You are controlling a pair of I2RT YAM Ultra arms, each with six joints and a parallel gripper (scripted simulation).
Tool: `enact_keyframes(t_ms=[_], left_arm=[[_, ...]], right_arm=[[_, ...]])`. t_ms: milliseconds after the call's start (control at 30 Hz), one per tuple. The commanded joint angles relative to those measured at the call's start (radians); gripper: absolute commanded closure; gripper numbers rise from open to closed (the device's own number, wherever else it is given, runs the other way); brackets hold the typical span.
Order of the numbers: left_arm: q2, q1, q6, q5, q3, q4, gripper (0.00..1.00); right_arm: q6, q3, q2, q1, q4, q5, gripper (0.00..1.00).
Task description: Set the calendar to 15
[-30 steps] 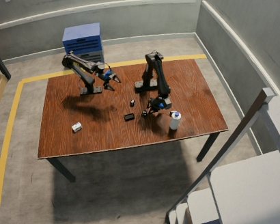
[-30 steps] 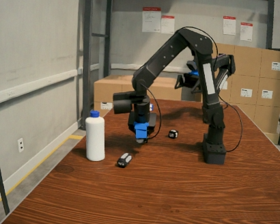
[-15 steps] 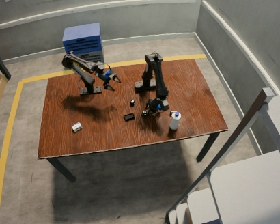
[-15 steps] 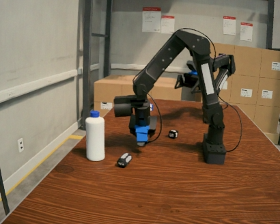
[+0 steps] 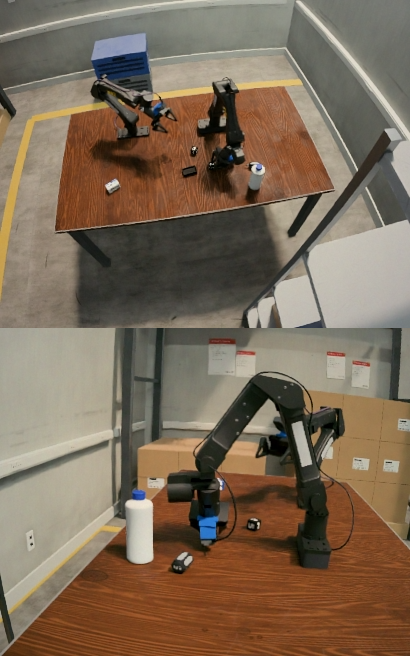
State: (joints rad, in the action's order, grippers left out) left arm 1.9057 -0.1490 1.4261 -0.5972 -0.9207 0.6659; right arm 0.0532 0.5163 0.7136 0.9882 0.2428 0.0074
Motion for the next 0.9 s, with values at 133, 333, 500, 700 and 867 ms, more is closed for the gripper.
enact_keyframes(t_ms=[133,333,500,700,867], left_arm=[[-0.003,0.007,0.014,-0.019,0.016,-0.025,0.45],[-0.003,0.007,0.012,-0.019,0.016,-0.017,0.53],[-0.006,0.003,0.008,-0.011,0.005,-0.013,0.6],[0.006,0.001,0.004,-0.019,0.001,-0.003,0.69],[-0.003,0.001,0.005,-0.01,0.001,-0.011,0.73]], right_arm=[[0.002,0.003,0.007,-0.002,-0.006,-0.004,0.0],[0.002,0.003,0.007,-0.002,-0.006,-0.004,0.0],[0.002,0.003,0.007,-0.002,-0.006,-0.004,0.0],[0.002,0.003,0.007,-0.002,-0.006,-0.004,0.0],[0.002,0.003,0.007,-0.002,-0.006,-0.004,0.0]])
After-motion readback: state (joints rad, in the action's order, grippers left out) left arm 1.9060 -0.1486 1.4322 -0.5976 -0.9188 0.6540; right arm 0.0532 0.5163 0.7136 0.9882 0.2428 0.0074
